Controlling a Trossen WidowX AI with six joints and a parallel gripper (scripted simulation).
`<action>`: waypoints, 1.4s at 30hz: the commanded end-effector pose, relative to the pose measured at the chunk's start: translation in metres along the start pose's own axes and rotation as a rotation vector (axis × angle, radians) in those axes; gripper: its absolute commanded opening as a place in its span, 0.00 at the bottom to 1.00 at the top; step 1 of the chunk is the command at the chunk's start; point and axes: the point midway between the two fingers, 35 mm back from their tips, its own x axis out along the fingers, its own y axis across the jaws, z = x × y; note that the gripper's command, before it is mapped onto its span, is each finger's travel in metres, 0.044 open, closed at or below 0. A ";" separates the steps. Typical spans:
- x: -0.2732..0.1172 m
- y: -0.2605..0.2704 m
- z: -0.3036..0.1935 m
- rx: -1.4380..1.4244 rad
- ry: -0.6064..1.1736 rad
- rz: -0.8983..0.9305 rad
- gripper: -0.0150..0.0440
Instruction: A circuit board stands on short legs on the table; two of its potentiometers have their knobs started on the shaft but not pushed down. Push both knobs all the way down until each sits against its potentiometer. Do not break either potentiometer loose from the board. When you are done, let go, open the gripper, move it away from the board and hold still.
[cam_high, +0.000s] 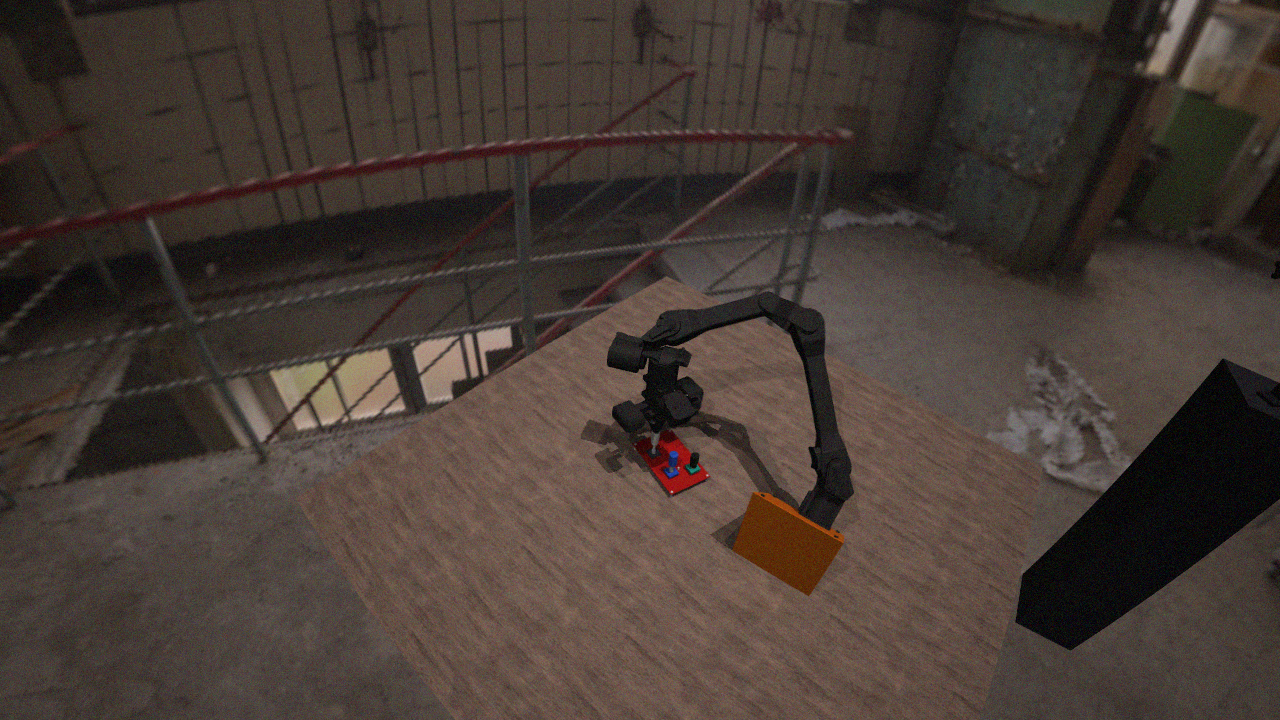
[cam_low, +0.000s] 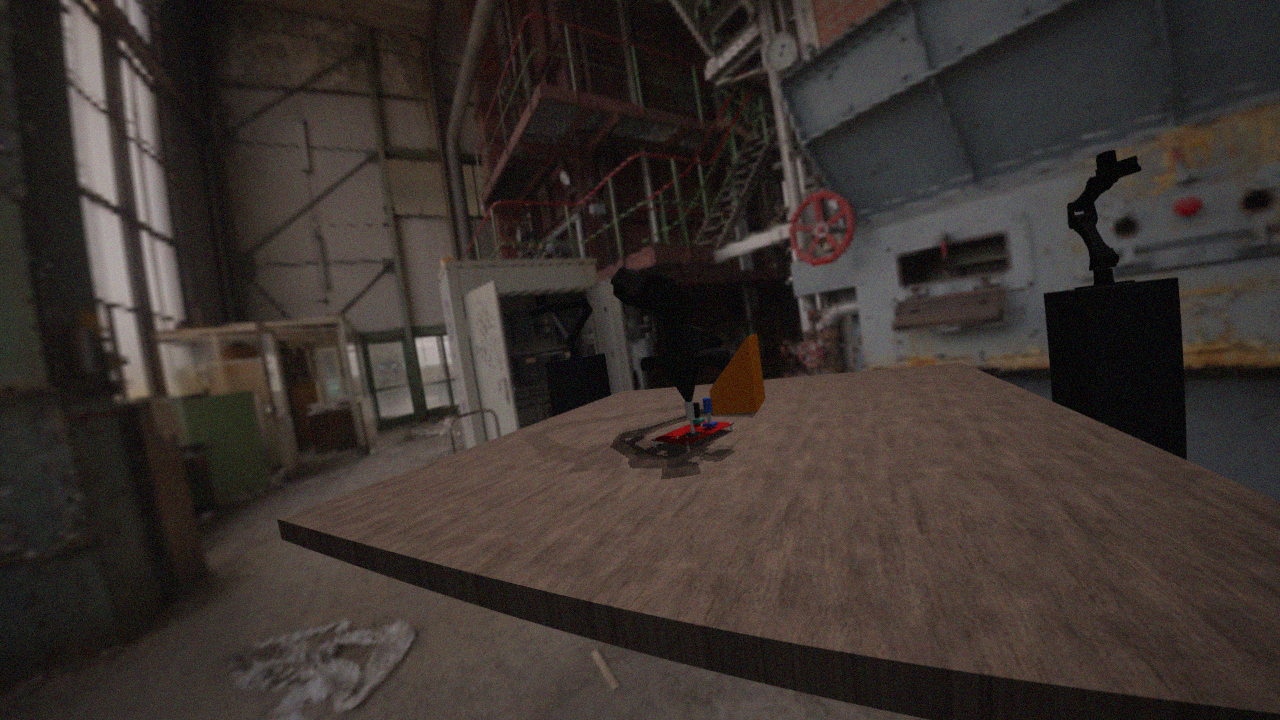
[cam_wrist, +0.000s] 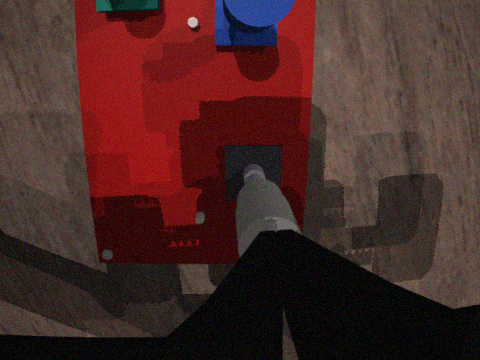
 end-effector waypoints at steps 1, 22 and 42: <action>0.011 0.002 -0.001 0.007 -0.005 0.008 0.25; 0.020 0.002 -0.001 0.007 -0.005 0.008 0.25; 0.029 0.002 -0.001 0.007 -0.005 0.009 0.25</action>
